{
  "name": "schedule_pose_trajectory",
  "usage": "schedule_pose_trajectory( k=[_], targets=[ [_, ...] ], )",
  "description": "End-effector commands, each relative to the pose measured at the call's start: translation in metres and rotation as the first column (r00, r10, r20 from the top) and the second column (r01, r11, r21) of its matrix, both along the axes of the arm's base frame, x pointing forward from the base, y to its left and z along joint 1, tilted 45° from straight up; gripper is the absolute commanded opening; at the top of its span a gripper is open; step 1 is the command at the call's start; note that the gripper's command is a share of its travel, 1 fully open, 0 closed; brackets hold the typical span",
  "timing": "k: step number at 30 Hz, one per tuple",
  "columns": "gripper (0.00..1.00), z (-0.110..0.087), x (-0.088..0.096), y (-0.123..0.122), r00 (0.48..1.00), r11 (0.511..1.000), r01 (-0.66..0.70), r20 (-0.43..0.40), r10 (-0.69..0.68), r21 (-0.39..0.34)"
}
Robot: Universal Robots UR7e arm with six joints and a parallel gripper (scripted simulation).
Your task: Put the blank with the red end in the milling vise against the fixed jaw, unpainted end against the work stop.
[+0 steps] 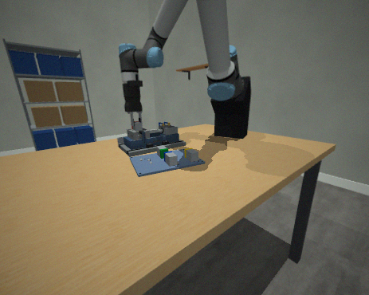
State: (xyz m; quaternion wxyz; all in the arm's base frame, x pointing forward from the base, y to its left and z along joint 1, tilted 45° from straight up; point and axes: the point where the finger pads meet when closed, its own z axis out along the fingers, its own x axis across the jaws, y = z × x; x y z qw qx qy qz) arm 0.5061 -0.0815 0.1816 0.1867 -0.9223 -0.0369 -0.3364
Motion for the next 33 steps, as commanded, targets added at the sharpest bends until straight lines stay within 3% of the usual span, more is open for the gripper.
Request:
schedule_pose_trajectory(
  k=[1, 33],
  targets=[
    [0.0, -0.0009, 0.0003, 0.0015, 1.0, 1.0, -0.001, -0.001, 0.001, 0.0],
    [0.0, 0.0022, -0.0035, -0.0004, 1.0, 1.0, -0.001, -0.001, 0.001, 0.0]
  ],
)
